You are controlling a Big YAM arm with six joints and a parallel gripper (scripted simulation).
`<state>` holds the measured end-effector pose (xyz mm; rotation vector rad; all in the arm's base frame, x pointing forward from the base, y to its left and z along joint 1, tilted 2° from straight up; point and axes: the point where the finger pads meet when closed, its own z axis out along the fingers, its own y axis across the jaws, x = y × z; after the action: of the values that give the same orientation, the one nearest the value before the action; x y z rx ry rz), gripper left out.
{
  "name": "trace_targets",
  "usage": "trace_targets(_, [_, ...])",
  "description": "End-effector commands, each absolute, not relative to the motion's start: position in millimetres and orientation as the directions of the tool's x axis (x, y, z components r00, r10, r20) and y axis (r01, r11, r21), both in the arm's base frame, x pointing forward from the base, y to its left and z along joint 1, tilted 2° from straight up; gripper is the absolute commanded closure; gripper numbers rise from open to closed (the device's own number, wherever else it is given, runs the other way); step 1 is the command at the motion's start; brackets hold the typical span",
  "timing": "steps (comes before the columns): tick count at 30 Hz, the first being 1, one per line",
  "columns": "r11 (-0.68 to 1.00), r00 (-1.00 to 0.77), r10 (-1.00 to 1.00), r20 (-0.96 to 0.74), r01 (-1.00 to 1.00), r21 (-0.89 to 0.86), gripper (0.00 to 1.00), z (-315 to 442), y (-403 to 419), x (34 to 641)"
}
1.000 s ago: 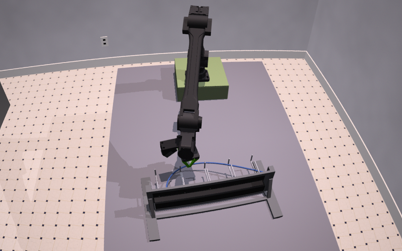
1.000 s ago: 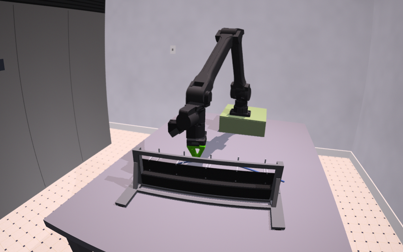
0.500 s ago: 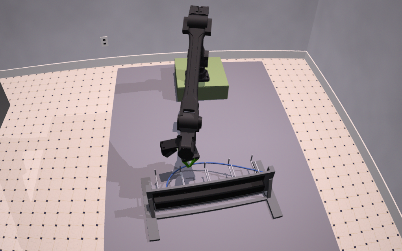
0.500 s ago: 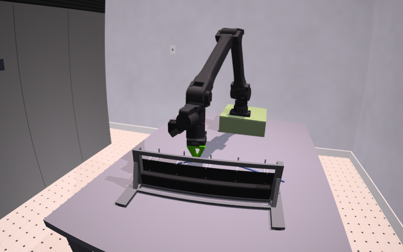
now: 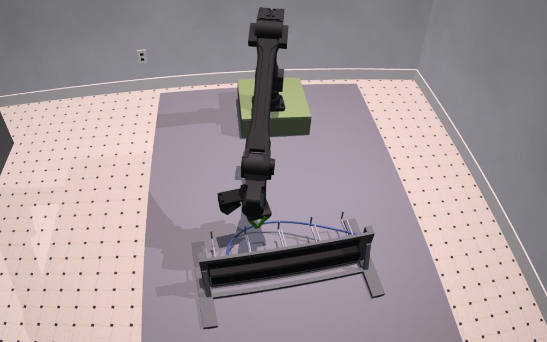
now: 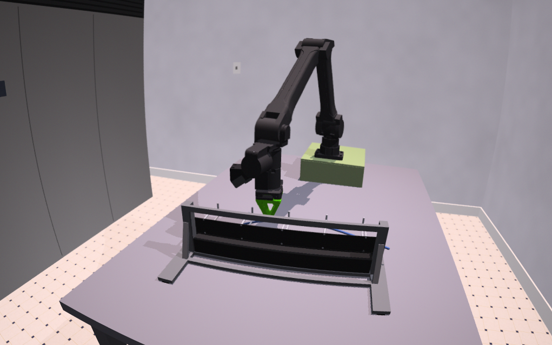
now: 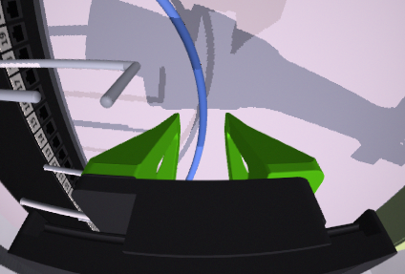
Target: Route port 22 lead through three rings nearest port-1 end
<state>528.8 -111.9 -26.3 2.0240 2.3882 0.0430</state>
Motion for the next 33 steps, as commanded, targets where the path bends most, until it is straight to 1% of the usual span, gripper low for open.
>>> trace_targets(1, [0.171, -0.171, 0.985, 0.005, 0.985, 0.036, 0.67, -30.6, -106.2, 532.4])
trace_targets(19, [0.170, -0.171, 0.985, 0.006, 0.985, 0.034, 0.67, -40.4, -105.7, 532.3])
trace_targets(20, [0.171, -0.171, 0.985, -0.006, 0.983, 0.064, 0.67, -24.1, -106.8, 537.5])
trace_targets(25, [0.170, -0.170, 0.985, 0.005, 0.985, 0.036, 0.67, -43.1, -105.7, 532.6])
trace_targets(33, [0.170, -0.170, 0.985, 0.004, 0.985, 0.039, 0.67, -45.0, -105.7, 533.3])
